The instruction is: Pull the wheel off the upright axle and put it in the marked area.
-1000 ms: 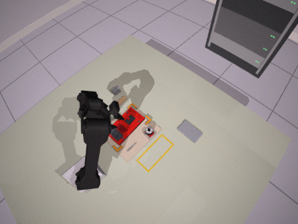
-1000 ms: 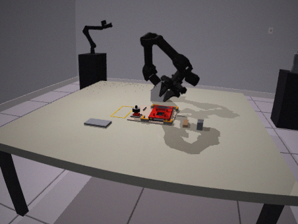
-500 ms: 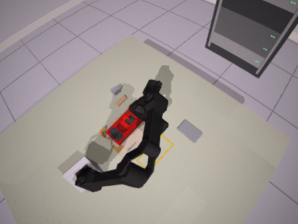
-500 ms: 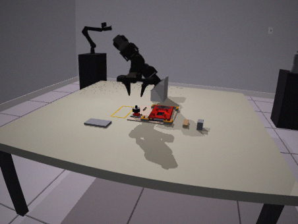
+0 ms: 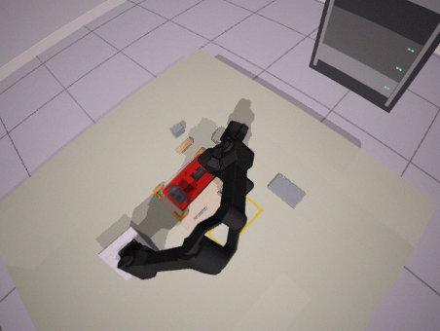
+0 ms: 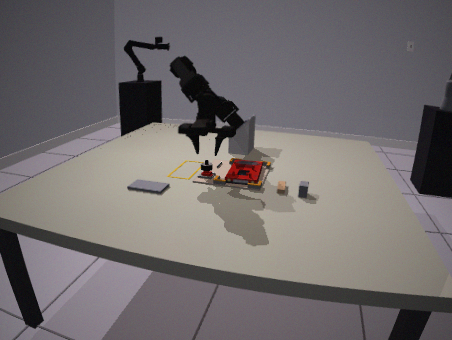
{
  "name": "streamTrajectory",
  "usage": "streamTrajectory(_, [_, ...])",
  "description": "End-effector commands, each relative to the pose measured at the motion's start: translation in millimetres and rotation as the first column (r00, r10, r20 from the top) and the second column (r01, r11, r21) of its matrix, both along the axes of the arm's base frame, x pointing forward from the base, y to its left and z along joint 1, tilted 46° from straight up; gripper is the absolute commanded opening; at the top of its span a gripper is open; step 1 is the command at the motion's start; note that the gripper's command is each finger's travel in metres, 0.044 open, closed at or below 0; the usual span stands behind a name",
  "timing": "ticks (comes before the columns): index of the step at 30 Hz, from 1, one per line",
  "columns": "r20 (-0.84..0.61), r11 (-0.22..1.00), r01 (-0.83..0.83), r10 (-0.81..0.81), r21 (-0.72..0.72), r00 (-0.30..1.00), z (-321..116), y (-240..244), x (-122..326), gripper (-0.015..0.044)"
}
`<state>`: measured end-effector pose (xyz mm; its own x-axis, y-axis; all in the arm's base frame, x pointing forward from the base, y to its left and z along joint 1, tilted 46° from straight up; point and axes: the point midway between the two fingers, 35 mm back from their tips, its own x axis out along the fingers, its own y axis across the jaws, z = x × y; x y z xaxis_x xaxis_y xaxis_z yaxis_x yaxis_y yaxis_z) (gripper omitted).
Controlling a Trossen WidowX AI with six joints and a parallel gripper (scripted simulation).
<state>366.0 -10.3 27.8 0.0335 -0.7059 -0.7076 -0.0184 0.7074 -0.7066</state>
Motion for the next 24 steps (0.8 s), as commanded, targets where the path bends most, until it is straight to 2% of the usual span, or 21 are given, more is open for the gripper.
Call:
streamTrajectory(1, [-0.018,1.0,0.008,-0.008,-0.009,1.0,-19.3,-22.4,-3.7,0.03])
streamTrajectory(7, [-0.018,1.0,0.009,-0.009,-0.011,1.0,-31.8,-36.2,-6.0,0.03])
streamTrajectory(10, [-0.019,1.0,0.017,-0.017,-0.008,1.0,-29.6,-34.0,-6.0,0.0221])
streamTrajectory(19, [-0.019,1.0,0.017,-0.017,-0.008,1.0,-29.6,-34.0,-6.0,0.0161])
streamTrajectory(24, [-0.019,1.0,0.016,-0.017,-0.008,1.0,-29.1,-33.5,-6.0,0.003])
